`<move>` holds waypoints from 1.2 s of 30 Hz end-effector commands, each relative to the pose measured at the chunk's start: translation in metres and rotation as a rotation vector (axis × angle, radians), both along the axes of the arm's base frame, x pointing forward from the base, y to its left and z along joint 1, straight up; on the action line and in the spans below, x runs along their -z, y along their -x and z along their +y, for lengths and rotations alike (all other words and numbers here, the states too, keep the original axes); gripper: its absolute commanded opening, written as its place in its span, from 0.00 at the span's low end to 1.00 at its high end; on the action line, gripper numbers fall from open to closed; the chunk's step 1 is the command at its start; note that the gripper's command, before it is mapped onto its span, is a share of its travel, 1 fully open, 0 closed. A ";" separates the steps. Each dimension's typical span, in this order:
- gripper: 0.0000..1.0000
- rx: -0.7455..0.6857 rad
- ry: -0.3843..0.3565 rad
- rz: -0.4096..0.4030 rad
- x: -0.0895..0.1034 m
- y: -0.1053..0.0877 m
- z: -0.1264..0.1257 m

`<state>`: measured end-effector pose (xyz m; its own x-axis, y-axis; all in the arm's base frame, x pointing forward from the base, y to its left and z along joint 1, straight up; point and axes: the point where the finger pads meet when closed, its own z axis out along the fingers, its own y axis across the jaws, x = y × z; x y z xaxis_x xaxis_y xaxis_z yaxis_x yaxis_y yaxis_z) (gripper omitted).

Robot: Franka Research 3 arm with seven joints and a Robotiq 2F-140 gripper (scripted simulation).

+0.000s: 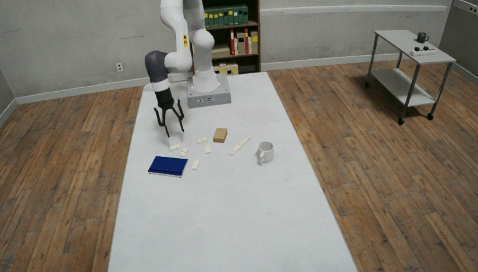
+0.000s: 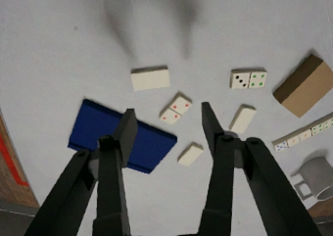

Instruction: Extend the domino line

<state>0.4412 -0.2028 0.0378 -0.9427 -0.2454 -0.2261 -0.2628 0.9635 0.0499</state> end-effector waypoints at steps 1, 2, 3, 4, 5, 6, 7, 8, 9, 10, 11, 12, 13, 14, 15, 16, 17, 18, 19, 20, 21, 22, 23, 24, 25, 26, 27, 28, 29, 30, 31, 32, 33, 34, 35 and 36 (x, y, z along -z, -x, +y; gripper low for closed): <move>0.33 0.275 -0.013 0.045 -0.002 -0.003 -0.004; 0.33 0.304 -0.018 0.046 -0.002 -0.003 -0.004; 0.33 0.332 -0.022 0.047 -0.002 -0.003 -0.004; 0.33 0.361 -0.026 0.047 -0.002 -0.003 -0.004; 0.33 0.389 -0.030 0.048 -0.002 -0.003 -0.004; 0.33 0.417 -0.034 0.049 -0.002 -0.003 -0.004; 0.33 0.445 -0.038 0.050 -0.002 -0.003 -0.004; 0.33 0.472 -0.042 0.051 -0.002 -0.003 -0.004; 0.33 0.500 -0.046 0.052 -0.002 -0.003 -0.004; 0.33 0.500 -0.046 0.052 -0.002 -0.003 -0.004; 0.33 0.500 -0.046 0.052 -0.002 -0.003 -0.004; 0.33 0.572 -0.056 0.055 -0.002 -0.003 -0.004; 0.33 0.598 -0.060 0.056 -0.002 -0.003 -0.004; 0.33 0.625 -0.064 0.058 -0.002 -0.003 -0.004; 0.33 0.651 -0.068 0.059 -0.002 -0.003 -0.004; 0.33 0.677 -0.071 0.061 -0.002 -0.003 -0.004; 0.33 0.702 -0.075 0.063 -0.002 -0.003 -0.004; 0.33 0.728 -0.078 0.065 -0.002 -0.003 -0.004; 0.33 0.753 -0.082 0.066 -0.002 -0.003 -0.004; 0.33 0.777 -0.085 0.068 -0.002 -0.003 -0.004; 0.33 0.802 -0.088 0.070 -0.002 -0.003 -0.004; 0.33 0.826 -0.092 0.073 -0.002 -0.003 -0.004; 0.33 0.850 -0.095 0.075 -0.002 -0.003 -0.004; 0.33 0.874 -0.098 0.077 -0.002 -0.003 -0.004; 0.33 0.897 -0.101 0.080 -0.002 -0.003 -0.004; 0.33 0.921 -0.104 0.083 -0.002 -0.003 -0.004; 0.33 0.921 -0.104 0.083 -0.002 -0.003 -0.004; 0.33 0.921 -0.104 0.083 -0.002 -0.003 -0.004; 0.33 0.982 -0.111 0.090 -0.002 -0.003 -0.004; 0.33 1.005 -0.114 0.093 -0.002 -0.003 -0.004; 0.33 1.028 -0.116 0.097 -0.001 -0.003 -0.004; 0.33 1.051 -0.119 0.100 -0.001 -0.003 -0.004; 0.33 1.072 -0.121 0.104 -0.001 -0.003 -0.004; 0.33 1.094 -0.123 0.108 -0.001 -0.003 -0.004; 0.33 1.115 -0.125 0.113 0.000 -0.003 -0.004; 0.33 1.136 -0.126 0.117 0.000 -0.003 -0.004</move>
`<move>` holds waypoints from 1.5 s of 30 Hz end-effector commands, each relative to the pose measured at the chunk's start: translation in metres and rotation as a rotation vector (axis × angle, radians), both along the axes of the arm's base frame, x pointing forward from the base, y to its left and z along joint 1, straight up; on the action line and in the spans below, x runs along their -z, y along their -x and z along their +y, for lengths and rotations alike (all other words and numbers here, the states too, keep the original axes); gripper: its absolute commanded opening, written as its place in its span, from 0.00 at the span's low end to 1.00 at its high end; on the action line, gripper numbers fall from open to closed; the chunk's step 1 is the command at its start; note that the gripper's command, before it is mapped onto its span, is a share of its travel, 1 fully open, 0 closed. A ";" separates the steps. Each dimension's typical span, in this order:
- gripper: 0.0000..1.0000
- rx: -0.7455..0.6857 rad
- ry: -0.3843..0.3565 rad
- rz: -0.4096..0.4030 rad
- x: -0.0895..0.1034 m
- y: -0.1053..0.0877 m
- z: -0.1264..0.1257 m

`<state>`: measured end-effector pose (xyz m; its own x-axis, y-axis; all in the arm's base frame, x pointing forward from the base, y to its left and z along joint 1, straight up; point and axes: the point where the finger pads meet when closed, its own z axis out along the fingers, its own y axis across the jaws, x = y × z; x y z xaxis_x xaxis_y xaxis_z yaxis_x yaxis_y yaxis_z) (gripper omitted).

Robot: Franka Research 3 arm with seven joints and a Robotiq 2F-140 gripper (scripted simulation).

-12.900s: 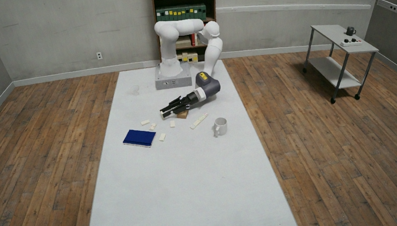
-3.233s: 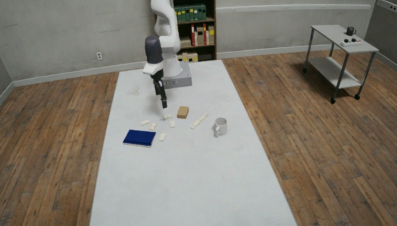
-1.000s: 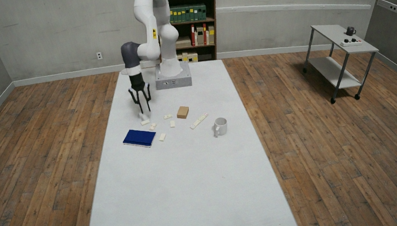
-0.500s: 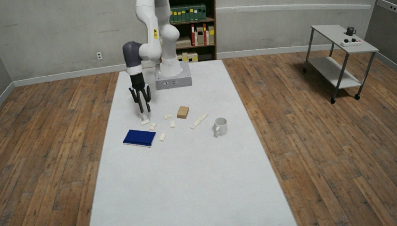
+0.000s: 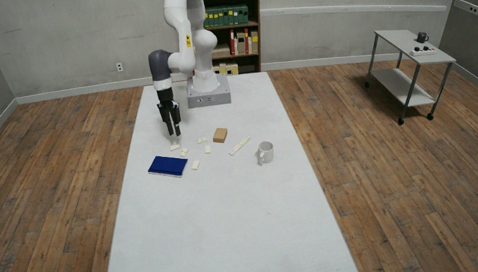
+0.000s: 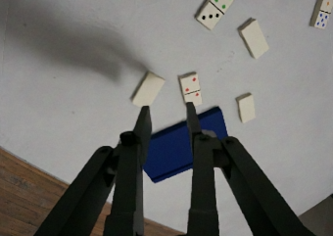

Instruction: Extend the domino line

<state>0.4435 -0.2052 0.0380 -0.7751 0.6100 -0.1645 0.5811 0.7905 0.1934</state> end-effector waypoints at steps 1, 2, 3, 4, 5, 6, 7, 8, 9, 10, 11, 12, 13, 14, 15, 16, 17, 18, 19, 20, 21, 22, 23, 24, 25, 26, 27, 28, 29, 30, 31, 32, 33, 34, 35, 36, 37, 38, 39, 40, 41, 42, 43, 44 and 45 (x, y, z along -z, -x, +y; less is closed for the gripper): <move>0.33 0.257 -0.012 0.108 0.001 -0.001 -0.001; 0.33 0.276 -0.015 0.113 0.002 -0.001 -0.001; 0.33 0.295 -0.017 0.117 0.003 -0.001 -0.001; 0.33 0.314 -0.020 0.122 0.004 -0.001 -0.001; 0.33 0.332 -0.023 0.127 0.005 -0.001 -0.001; 0.33 0.349 -0.025 0.133 0.006 -0.001 -0.001; 0.33 0.367 -0.027 0.138 0.007 -0.001 -0.001; 0.33 0.367 -0.027 0.138 0.007 -0.001 -0.001; 0.33 0.367 -0.027 0.138 0.007 -0.001 -0.001; 0.33 0.414 -0.034 0.155 0.009 -0.001 -0.001; 0.33 0.430 -0.035 0.161 0.010 -0.001 -0.001; 0.33 0.445 -0.036 0.168 0.012 -0.001 -0.001; 0.33 0.460 -0.037 0.174 0.014 -0.001 -0.001; 0.33 0.474 -0.038 0.181 0.016 -0.001 -0.001; 0.33 0.488 -0.039 0.188 0.018 -0.001 -0.001; 0.33 0.502 -0.039 0.195 0.020 -0.001 -0.001; 0.33 0.516 -0.039 0.202 0.022 -0.001 -0.001; 0.33 0.529 -0.039 0.210 0.024 -0.001 -0.001; 0.33 0.543 -0.039 0.217 0.026 -0.001 -0.001; 0.33 0.556 -0.038 0.225 0.028 -0.001 -0.001; 0.33 0.569 -0.037 0.232 0.030 -0.001 -0.001; 0.33 0.583 -0.036 0.240 0.032 -0.001 -0.001; 0.33 0.596 -0.034 0.247 0.035 -0.001 -0.001; 0.33 0.610 -0.032 0.255 0.037 -0.001 -0.001; 0.33 0.610 -0.032 0.255 0.037 -0.001 -0.001; 0.33 0.610 -0.032 0.255 0.037 -0.001 -0.001; 0.33 0.629 -0.029 0.265 0.039 -0.001 -0.001; 0.33 0.629 -0.029 0.265 0.041 -0.001 -0.001; 0.33 0.629 -0.029 0.265 0.044 -0.001 -0.001; 0.33 0.629 -0.029 0.265 0.046 -0.001 -0.001; 0.33 0.629 -0.029 0.265 0.048 -0.001 -0.001; 0.33 0.629 -0.029 0.265 0.050 -0.001 -0.001; 0.33 0.629 -0.029 0.265 0.052 -0.001 -0.001; 0.33 0.629 -0.029 0.265 0.054 -0.001 -0.001; 0.33 0.629 -0.029 0.265 0.056 -0.001 -0.001; 0.33 0.629 -0.029 0.265 0.057 -0.001 -0.001; 0.33 0.629 -0.029 0.265 0.059 -0.001 -0.001; 0.33 0.629 -0.029 0.265 0.061 -0.001 -0.001; 0.33 0.629 -0.029 0.265 0.062 -0.001 -0.001; 0.33 0.629 -0.029 0.265 0.063 -0.001 -0.001; 0.33 0.629 -0.029 0.265 0.065 -0.001 -0.001; 0.33 0.629 -0.029 0.265 0.065 -0.001 -0.001; 0.33 0.629 -0.029 0.265 0.065 -0.001 -0.001; 0.33 0.629 -0.029 0.265 0.066 -0.001 -0.001; 0.33 0.629 -0.029 0.265 0.067 -0.001 -0.001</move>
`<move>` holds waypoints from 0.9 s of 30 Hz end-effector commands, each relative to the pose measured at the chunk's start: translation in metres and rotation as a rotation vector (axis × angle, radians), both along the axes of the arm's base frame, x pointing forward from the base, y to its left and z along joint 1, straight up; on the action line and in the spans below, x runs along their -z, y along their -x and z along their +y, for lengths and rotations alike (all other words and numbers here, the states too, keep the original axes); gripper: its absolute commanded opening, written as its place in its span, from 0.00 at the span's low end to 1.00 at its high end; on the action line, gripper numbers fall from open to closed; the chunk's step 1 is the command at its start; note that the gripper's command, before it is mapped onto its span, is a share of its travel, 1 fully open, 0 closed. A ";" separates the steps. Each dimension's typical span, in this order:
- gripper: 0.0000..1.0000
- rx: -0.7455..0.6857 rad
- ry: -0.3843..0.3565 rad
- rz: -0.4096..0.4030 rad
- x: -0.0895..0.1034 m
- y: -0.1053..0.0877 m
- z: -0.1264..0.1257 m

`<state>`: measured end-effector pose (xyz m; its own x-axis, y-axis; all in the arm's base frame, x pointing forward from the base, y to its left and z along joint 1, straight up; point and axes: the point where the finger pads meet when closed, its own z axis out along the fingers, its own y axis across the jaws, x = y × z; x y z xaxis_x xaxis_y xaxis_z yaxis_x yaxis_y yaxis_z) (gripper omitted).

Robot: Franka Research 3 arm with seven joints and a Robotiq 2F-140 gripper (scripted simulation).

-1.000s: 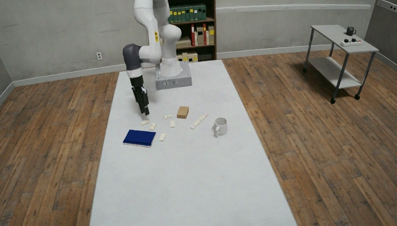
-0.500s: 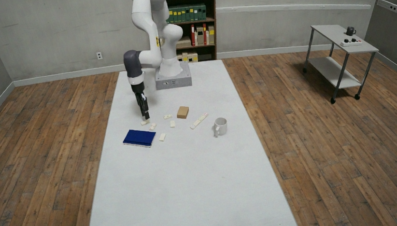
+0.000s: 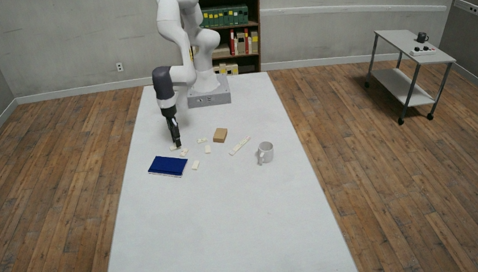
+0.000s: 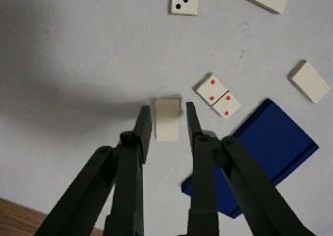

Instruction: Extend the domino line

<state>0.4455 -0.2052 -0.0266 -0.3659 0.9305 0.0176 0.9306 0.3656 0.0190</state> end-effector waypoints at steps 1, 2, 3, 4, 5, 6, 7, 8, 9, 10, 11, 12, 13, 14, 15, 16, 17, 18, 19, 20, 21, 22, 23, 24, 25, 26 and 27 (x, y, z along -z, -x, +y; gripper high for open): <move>0.33 0.087 0.019 0.016 0.003 0.001 -0.001; 0.33 0.087 0.019 0.016 0.004 0.001 -0.001; 0.33 0.087 0.019 0.016 0.005 0.001 -0.001; 0.33 0.087 0.019 0.016 0.005 0.001 -0.001; 0.33 0.087 0.019 0.016 0.006 0.001 -0.001; 0.33 0.087 0.019 0.016 0.006 0.001 -0.001; 0.33 0.087 0.019 0.016 0.006 0.001 -0.001; 0.33 0.087 0.019 0.016 0.006 0.001 -0.001; 0.33 0.087 0.019 0.016 0.006 0.001 -0.001; 0.33 0.087 0.019 0.016 0.007 0.001 -0.001; 0.33 0.087 0.019 0.016 0.007 0.001 -0.001; 0.33 0.087 0.019 0.016 0.007 0.001 -0.001; 0.33 0.087 0.019 0.016 0.007 0.001 -0.001; 0.33 0.087 0.019 0.016 0.007 0.001 -0.001; 0.33 0.087 0.019 0.016 0.007 0.001 -0.001; 0.33 0.087 0.019 0.016 0.007 0.001 -0.001; 0.33 0.087 0.019 0.016 0.007 0.001 -0.001; 0.33 0.087 0.019 0.016 0.007 0.001 -0.001; 0.33 0.087 0.019 0.016 0.007 0.001 -0.001; 0.33 0.087 0.019 0.016 0.007 0.001 -0.001; 0.33 0.087 0.019 0.016 0.007 0.001 -0.001; 0.33 0.087 0.019 0.016 0.007 0.001 -0.001; 0.33 0.087 0.019 0.016 0.007 0.001 -0.001; 0.33 0.087 0.019 0.016 0.007 0.001 -0.001; 0.33 0.087 0.019 0.016 0.007 0.001 -0.001; 0.33 0.087 0.019 0.016 0.007 0.001 -0.001; 0.33 0.087 0.019 0.016 0.007 0.001 -0.001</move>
